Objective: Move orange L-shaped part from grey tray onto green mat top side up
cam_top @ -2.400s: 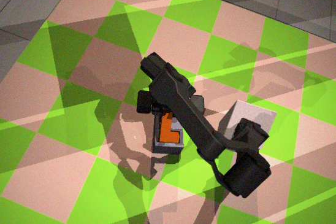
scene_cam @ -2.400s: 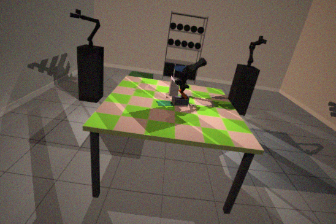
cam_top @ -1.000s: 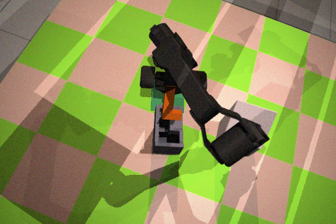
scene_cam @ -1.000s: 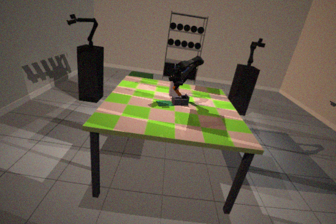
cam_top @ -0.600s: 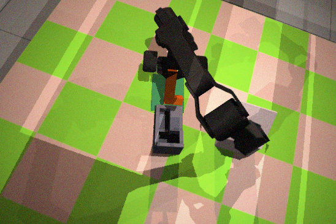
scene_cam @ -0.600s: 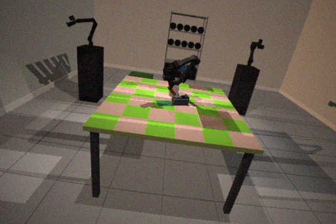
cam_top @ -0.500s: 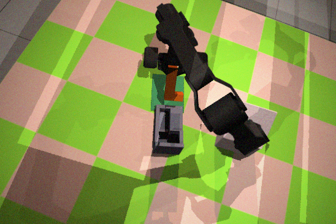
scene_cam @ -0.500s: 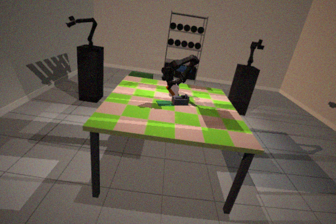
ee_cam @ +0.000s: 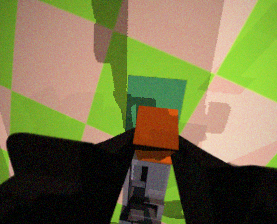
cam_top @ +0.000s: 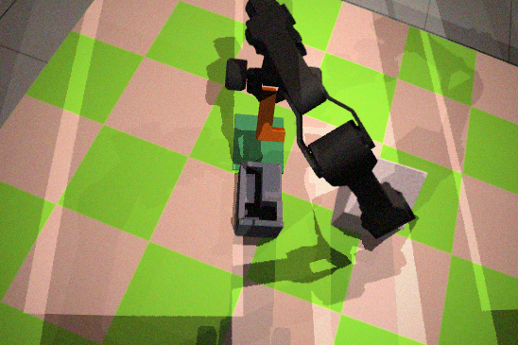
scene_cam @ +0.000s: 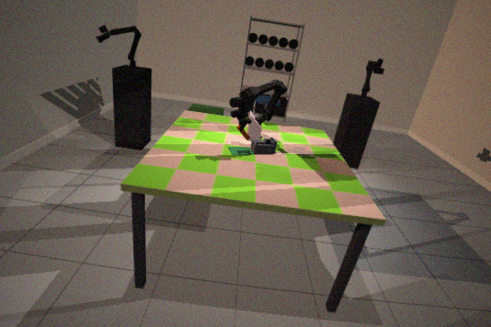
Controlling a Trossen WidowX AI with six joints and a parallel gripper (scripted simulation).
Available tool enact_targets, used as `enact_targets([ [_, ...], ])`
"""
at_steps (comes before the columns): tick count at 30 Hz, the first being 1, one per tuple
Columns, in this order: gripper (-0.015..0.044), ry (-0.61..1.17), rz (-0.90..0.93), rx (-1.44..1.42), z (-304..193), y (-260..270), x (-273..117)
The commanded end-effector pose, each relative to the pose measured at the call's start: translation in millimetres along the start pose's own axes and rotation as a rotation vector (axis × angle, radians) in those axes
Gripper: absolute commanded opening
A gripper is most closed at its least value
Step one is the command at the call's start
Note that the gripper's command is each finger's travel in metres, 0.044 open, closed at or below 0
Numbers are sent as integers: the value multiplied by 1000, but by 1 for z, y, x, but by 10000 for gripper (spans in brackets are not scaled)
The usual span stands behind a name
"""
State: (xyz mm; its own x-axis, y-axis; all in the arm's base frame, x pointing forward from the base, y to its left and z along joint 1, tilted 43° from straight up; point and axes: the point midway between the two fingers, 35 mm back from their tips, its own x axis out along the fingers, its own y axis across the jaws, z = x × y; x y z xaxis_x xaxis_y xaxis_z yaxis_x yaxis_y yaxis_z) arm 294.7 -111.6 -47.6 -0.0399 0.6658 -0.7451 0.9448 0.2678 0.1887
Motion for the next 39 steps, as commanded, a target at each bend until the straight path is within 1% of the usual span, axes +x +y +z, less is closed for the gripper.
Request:
enact_targets([
  [1,0,5,-7,-1,0,-1,6],
  [39,0,7,-6,-2,-1,-1,68],
])
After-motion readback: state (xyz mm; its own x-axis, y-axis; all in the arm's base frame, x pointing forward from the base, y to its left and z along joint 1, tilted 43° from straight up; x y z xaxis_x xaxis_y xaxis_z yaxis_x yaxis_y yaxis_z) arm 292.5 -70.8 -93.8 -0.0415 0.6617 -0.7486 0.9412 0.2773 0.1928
